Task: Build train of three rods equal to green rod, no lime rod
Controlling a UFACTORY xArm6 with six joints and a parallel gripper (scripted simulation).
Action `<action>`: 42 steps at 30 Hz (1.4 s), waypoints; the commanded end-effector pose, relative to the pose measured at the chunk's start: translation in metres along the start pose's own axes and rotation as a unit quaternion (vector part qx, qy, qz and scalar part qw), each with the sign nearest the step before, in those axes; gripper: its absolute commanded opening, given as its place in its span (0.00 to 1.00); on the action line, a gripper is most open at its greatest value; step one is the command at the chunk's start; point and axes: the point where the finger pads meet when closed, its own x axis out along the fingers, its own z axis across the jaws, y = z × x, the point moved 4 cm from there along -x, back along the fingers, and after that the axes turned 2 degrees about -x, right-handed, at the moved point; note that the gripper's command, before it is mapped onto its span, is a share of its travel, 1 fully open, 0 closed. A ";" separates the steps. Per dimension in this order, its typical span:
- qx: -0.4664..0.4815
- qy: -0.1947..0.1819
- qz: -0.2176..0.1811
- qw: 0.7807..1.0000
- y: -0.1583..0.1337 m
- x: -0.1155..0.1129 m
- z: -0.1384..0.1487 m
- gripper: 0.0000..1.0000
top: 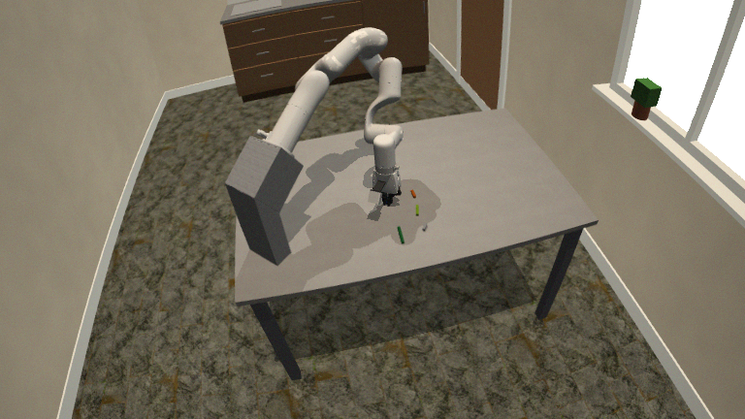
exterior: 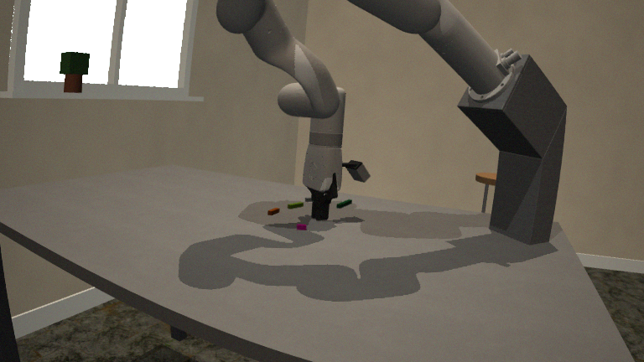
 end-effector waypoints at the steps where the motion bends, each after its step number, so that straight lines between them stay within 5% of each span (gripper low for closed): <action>1: 0.000 0.000 0.000 1.000 0.000 0.000 0.000 0.08; 14: 0.000 0.000 0.000 1.000 0.000 0.000 0.000 0.24; 28: 0.000 0.000 0.000 1.000 0.000 -0.002 0.000 0.24; 42: 0.000 0.000 0.000 1.000 0.000 -0.053 0.000 0.24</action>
